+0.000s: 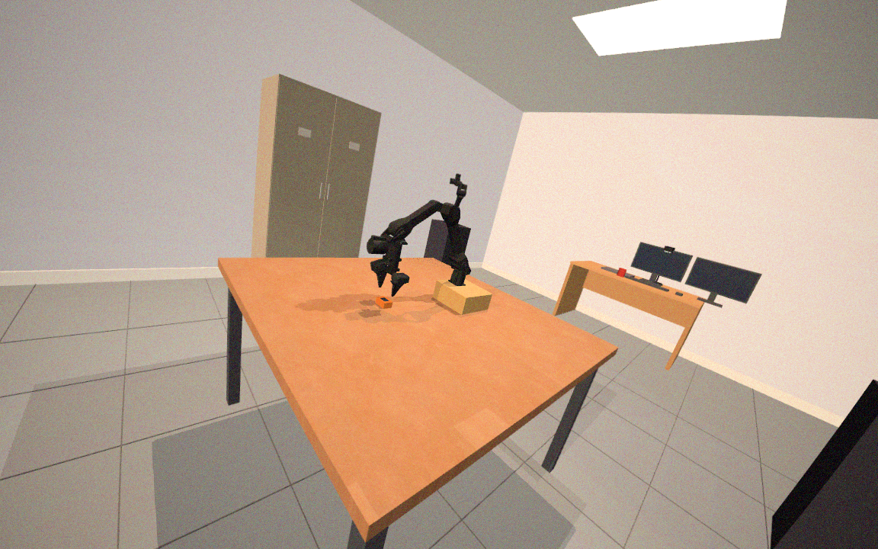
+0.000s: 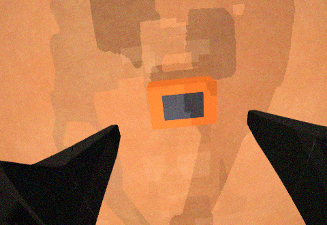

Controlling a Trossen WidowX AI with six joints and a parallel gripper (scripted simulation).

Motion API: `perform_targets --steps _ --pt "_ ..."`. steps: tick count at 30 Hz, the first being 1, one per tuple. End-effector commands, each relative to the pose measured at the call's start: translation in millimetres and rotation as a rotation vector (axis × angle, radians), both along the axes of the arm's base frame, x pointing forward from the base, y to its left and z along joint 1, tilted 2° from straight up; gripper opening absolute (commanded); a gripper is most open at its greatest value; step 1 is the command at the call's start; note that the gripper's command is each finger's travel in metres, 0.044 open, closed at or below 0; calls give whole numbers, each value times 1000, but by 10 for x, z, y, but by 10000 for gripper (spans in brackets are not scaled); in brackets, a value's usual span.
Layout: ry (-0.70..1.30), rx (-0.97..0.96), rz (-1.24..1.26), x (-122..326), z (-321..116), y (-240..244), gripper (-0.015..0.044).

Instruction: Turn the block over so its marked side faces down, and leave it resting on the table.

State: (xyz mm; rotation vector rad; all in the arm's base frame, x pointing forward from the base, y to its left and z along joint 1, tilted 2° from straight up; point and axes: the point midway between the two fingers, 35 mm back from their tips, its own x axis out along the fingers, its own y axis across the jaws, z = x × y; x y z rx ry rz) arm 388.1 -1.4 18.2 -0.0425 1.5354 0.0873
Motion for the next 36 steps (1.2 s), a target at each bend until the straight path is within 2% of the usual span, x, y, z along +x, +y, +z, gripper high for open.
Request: perform_targets --steps 1,29,34,36 --pt "6 -5 -5 -17 -76 -8 440" --pt "6 -5 -5 -7 -528 -8 440" --pt "6 -5 -5 -7 -528 -8 309" --pt "6 -5 -5 -7 -528 -8 295"
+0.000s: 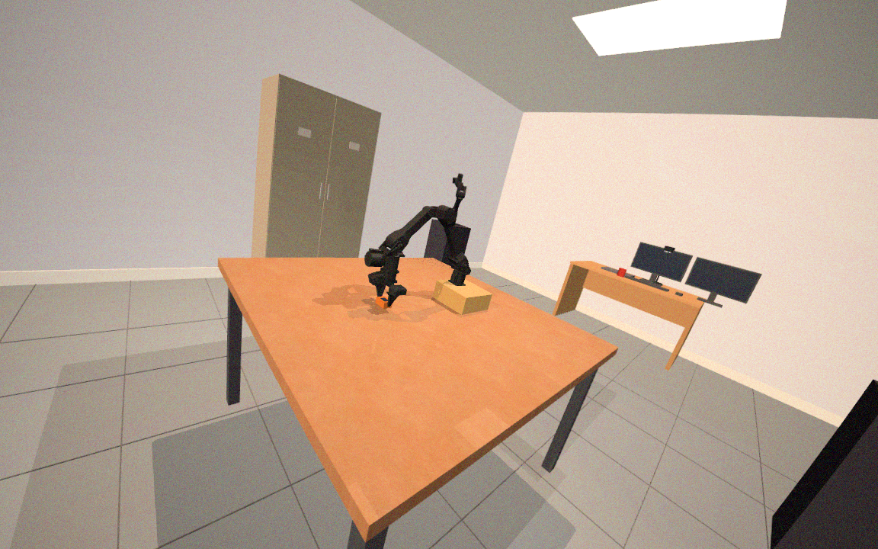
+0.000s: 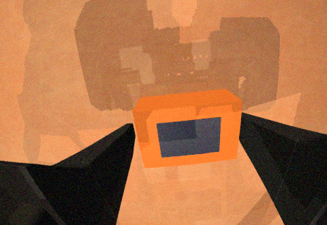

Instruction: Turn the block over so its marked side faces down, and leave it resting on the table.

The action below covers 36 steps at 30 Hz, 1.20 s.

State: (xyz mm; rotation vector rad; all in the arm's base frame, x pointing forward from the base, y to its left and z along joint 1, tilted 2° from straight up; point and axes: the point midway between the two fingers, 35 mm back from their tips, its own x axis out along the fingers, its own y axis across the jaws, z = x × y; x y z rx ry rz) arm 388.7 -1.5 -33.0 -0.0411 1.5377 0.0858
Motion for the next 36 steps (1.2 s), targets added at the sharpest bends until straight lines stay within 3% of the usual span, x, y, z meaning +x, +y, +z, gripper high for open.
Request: perform_targets --steps 1,20,26,36 --pt "4 -5 -3 -14 -16 -7 289" --pt "4 -5 -3 -14 -16 -7 162" --pt "3 -5 -3 -19 273 -14 5" --pt "-50 0 -6 -2 247 -16 0"
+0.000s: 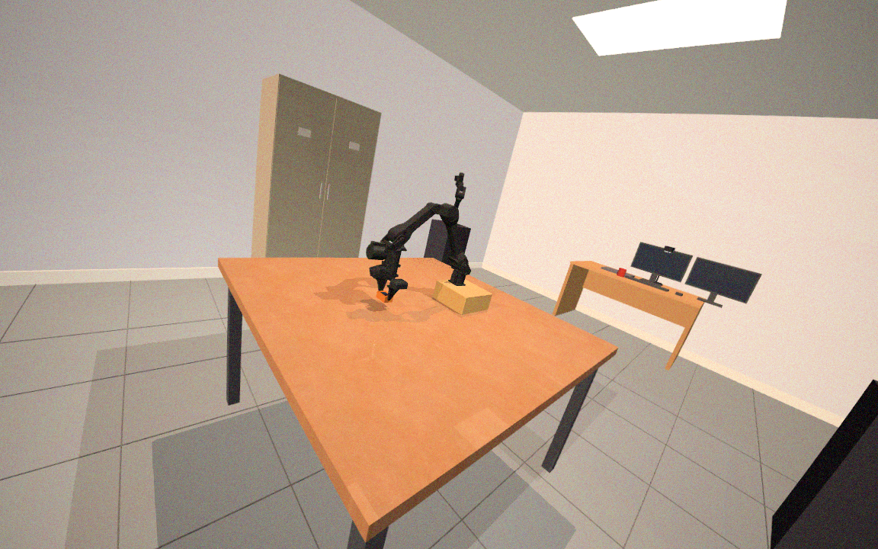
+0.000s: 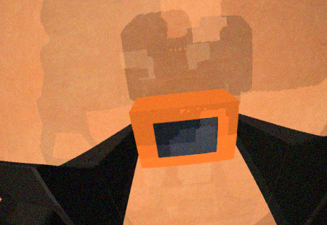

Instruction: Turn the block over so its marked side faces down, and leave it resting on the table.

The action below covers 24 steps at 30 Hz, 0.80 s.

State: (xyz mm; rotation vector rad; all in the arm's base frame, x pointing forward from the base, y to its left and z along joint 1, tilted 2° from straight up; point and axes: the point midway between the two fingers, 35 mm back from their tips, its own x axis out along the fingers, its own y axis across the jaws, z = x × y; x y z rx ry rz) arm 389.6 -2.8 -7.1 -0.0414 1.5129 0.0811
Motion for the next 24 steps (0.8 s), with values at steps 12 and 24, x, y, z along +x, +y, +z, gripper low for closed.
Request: perform_targets --steps 12,24 --pt "-211 17 -10 18 -94 -8 0" --pt "-396 32 -13 -14 -105 -8 0"
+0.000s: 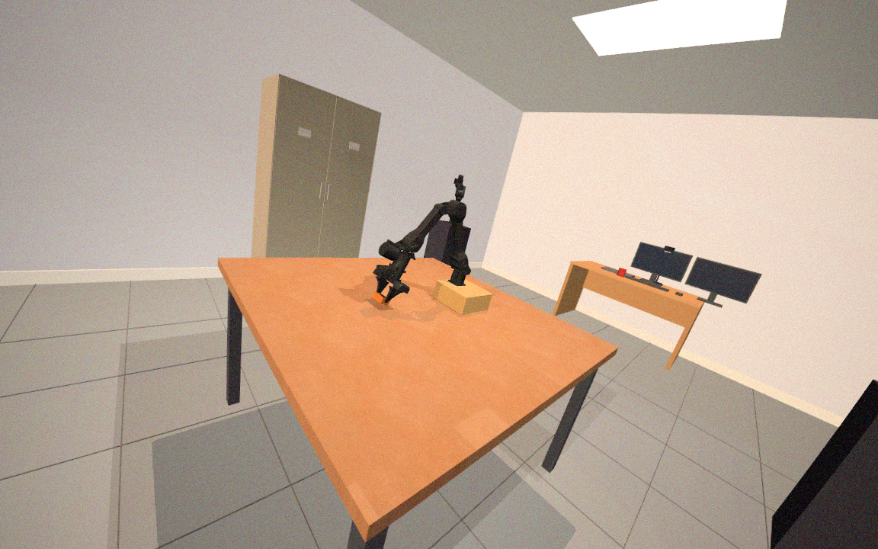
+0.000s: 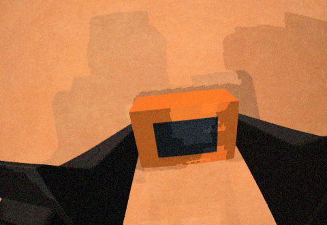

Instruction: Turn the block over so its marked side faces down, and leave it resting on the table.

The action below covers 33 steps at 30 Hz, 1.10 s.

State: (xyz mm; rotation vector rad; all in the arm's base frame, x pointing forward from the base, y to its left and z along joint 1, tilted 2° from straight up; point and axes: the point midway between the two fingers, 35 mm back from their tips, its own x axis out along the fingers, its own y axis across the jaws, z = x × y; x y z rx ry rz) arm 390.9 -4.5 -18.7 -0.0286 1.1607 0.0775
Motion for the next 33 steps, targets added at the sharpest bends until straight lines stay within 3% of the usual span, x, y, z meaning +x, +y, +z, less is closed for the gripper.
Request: perform_targets --steps 1,14,33 --pt "-59 11 -1 -32 13 9 0" --pt "-206 21 -2 -109 56 11 0" --pt "-467 40 -11 59 -260 4 0"
